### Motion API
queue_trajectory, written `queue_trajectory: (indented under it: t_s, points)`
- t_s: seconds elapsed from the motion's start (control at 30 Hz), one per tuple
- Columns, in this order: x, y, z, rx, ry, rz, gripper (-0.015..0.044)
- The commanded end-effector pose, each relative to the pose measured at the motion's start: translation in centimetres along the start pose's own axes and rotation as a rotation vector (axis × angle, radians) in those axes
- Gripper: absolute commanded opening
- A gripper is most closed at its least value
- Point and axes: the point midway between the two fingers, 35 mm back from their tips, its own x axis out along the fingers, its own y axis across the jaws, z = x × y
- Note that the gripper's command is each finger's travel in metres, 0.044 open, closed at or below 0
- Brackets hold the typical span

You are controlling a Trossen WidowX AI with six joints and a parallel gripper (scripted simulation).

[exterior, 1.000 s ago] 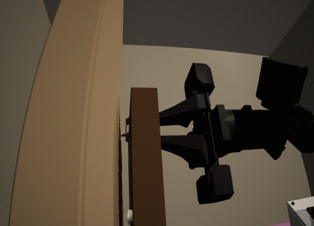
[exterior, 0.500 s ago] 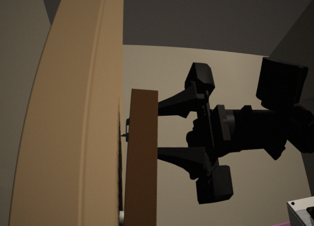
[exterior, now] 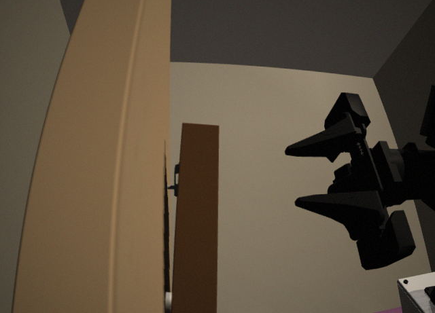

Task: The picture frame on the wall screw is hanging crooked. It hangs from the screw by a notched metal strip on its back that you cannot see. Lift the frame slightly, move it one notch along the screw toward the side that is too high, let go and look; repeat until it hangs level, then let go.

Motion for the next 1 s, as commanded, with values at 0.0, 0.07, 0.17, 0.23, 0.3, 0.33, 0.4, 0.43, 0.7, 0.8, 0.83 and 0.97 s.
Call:
queue_trajectory:
  t_s: [0.0, 0.07, 0.17, 0.23, 0.3, 0.33, 0.4, 0.43, 0.7, 0.8, 0.83, 0.97]
  points:
    - [-1.1, -0.5, 0.6, 0.024, -0.009, -0.009, 0.0260]
    - [-0.8, 0.4, 0.2, 0.006, -0.002, -0.001, 0.0260]
    - [-2.7, 2.0, 0.4, 0.008, -0.006, -0.005, 0.0260]
    - [-4.1, 2.9, 0.5, 0.010, -0.009, -0.007, 0.0260]
    - [-5.7, 3.5, 0.5, 0.013, -0.012, -0.010, 0.0260]
    - [-6.5, 3.7, 0.5, 0.015, -0.014, -0.011, 0.0260]
    - [-8.1, 3.8, 0.4, 0.020, -0.016, -0.013, 0.0260]
    - [-8.9, 3.8, 0.3, 0.022, -0.017, -0.014, 0.0260]
    - [-9.9, 3.6, 0.2, 0.026, -0.018, -0.015, 0.0260]
    - [-9.9, 3.6, 0.2, 0.026, -0.018, -0.015, 0.0260]
    - [-9.9, 3.6, 0.2, 0.026, -0.018, -0.015, 0.0260]
    - [-9.9, 3.6, 0.2, 0.026, -0.018, -0.015, 0.0260]
